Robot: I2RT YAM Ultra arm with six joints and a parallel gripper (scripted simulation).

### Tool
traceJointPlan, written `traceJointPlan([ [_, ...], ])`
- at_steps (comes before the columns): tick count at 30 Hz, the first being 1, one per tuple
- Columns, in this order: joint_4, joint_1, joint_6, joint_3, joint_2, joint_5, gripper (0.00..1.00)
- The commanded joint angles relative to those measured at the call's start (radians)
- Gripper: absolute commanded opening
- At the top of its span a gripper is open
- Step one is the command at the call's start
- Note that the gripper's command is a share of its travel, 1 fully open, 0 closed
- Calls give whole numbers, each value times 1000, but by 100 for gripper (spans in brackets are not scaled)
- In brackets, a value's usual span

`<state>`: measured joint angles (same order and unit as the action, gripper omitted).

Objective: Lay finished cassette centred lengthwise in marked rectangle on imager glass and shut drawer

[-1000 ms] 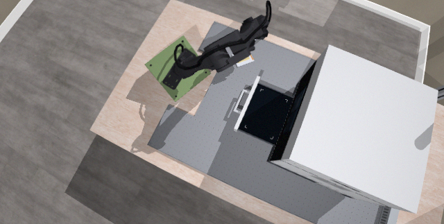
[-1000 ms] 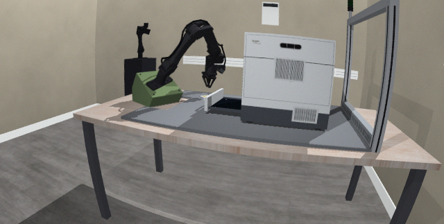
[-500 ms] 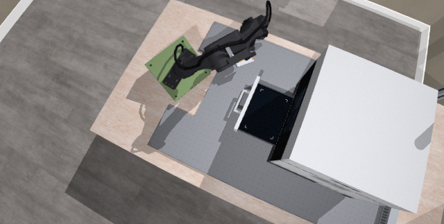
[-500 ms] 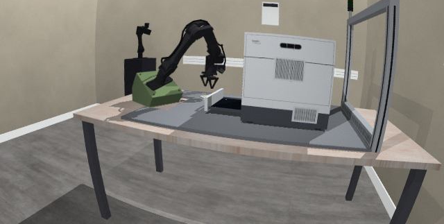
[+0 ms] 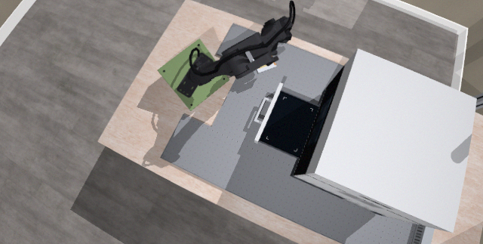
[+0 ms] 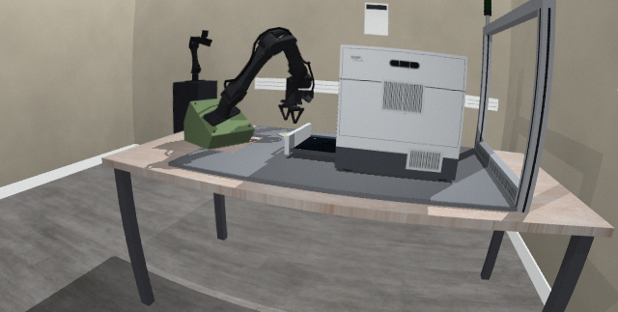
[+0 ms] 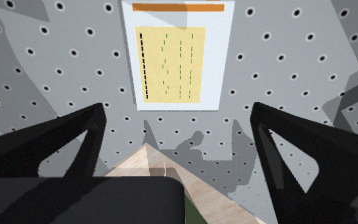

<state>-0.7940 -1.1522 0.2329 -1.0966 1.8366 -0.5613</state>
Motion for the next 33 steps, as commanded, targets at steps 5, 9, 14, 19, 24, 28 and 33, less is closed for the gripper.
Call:
traceJointPlan([
  [5, -3, -18, 6, -35, -24, -12, 100],
  [9, -3, -18, 6, -35, -24, -12, 100],
  [14, -3, -18, 6, -35, -24, -12, 100],
  [19, -3, -18, 6, -35, -24, -12, 100],
  [24, 28, 6, -12, -33, 15, -11, 100],
  [28, 50, 5, -23, -20, 27, -9, 100],
  [33, 66, 20, -30, 18, 35, -5, 100],
])
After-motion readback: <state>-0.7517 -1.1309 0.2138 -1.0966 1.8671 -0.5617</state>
